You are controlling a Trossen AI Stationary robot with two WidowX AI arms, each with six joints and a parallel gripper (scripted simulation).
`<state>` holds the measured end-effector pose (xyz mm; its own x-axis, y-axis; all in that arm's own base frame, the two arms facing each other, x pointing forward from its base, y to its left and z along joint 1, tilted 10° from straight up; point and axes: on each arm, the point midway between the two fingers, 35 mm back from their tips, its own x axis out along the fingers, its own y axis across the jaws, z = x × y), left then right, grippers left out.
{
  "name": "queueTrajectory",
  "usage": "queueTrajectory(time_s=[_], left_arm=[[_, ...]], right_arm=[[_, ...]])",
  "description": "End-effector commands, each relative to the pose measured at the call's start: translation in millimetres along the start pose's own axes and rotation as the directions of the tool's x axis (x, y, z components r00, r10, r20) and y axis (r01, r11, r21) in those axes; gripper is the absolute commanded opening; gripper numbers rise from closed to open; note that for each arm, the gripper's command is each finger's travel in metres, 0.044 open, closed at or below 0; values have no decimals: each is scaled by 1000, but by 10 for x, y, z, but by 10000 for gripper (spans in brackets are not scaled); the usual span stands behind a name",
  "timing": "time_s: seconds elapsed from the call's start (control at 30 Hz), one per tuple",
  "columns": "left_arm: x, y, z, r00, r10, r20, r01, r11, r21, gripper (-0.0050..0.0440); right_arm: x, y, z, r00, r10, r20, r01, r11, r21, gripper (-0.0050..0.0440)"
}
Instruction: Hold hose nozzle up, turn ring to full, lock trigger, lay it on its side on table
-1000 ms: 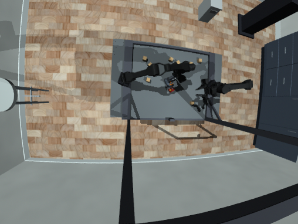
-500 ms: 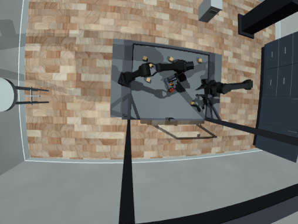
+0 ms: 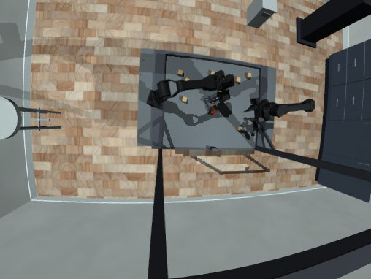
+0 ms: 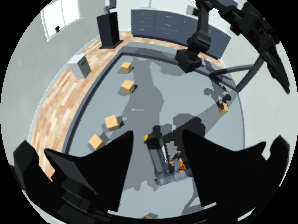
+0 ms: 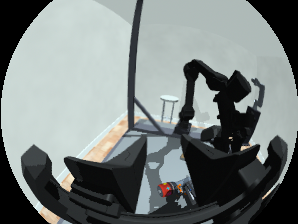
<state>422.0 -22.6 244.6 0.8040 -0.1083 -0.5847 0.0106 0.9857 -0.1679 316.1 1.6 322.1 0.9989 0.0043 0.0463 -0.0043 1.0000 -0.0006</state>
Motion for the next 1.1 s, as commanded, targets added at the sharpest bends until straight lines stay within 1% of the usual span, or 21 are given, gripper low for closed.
queueTrajectory(time_s=[0.0,0.13,0.23,0.3,0.33,0.5,0.63,0.7,0.77,0.8,0.93,0.97,1.0,1.07], left_arm=[[-355,-6,150,985,-3,175,-4,999,41,239],[-579,2,175,959,-2,285,-19,997,70,239],[-744,11,176,932,-2,363,-33,995,89,239],[-744,11,176,932,-2,363,-33,995,89,239],[-800,15,174,921,-1,389,-39,995,94,239],[-1078,33,147,858,1,514,-71,991,117,239],[-1296,49,95,795,0,606,-99,987,130,239],[-1401,57,70,761,0,648,-113,985,133,239],[-1466,58,75,739,0,674,-122,983,134,239],[-1485,59,74,733,-1,680,-124,983,135,239],[-1502,58,82,728,-1,685,-125,983,134,239],[-1496,55,100,731,-1,682,-123,983,134,239],[-1405,65,69,755,3,656,-120,984,133,239],[-1385,66,42,763,3,647,-117,984,134,239]], right_arm=[[-11,4,69,1000,3,19,-3,1000,2,173],[-11,4,69,1000,3,19,-3,1000,2,173],[-11,4,69,1000,3,19,-3,1000,2,173],[-11,4,69,1000,3,19,-3,1000,2,173],[-11,4,69,1000,3,19,-3,1000,2,173],[-11,4,69,1000,3,19,-3,1000,2,173],[-11,4,70,1000,3,19,-3,1000,2,173],[-11,4,70,1000,3,19,-3,1000,2,173],[-11,4,70,1000,3,19,-3,1000,2,173],[-11,4,70,1000,3,19,-3,1000,2,173],[-11,4,70,1000,3,19,-3,1000,2,173],[-11,4,70,1000,3,19,-3,1000,2,173],[-11,4,70,1000,3,19,-3,1000,2,173],[-11,4,70,1000,3,19,-3,1000,2,173]])
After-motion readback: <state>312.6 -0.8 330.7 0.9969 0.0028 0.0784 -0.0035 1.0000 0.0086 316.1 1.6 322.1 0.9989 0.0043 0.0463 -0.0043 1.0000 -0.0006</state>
